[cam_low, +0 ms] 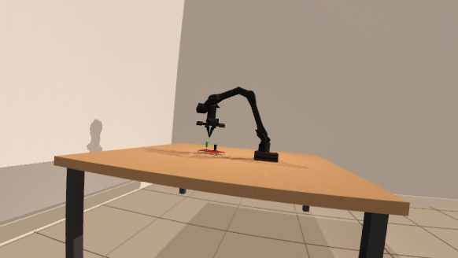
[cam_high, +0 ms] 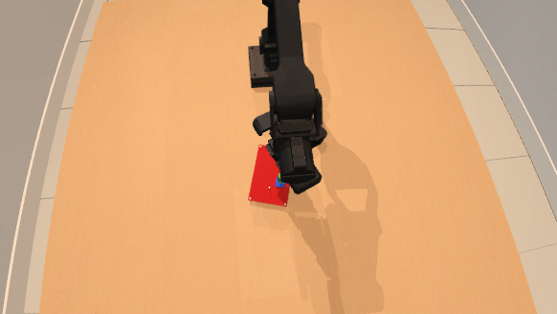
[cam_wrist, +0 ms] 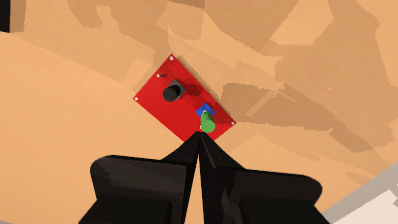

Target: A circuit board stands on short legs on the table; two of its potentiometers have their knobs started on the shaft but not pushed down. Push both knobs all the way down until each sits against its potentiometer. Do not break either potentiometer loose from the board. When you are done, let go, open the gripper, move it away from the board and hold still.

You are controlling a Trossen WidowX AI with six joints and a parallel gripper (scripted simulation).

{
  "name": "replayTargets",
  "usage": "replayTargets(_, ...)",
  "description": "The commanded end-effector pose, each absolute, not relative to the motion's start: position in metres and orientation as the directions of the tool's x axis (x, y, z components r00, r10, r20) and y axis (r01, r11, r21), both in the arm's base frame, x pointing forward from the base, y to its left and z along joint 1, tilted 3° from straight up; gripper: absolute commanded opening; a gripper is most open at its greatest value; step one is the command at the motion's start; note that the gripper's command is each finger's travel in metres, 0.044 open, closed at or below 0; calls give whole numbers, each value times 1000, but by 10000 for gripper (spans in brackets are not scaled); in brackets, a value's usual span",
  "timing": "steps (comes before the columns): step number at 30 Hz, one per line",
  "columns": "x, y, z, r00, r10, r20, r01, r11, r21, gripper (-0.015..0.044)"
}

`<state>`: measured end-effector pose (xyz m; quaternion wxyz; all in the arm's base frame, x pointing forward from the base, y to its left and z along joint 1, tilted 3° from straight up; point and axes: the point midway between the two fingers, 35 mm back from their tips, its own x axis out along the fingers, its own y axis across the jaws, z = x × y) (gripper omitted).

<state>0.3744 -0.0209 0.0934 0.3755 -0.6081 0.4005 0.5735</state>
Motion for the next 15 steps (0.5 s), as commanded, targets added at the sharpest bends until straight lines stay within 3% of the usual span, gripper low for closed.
replayTargets(1, 377, -21, 94, 17, -51, -999, -865, -501, 11, 0)
replayTargets(15, 383, -21, 101, 7, -46, -999, -533, -845, 36, 0)
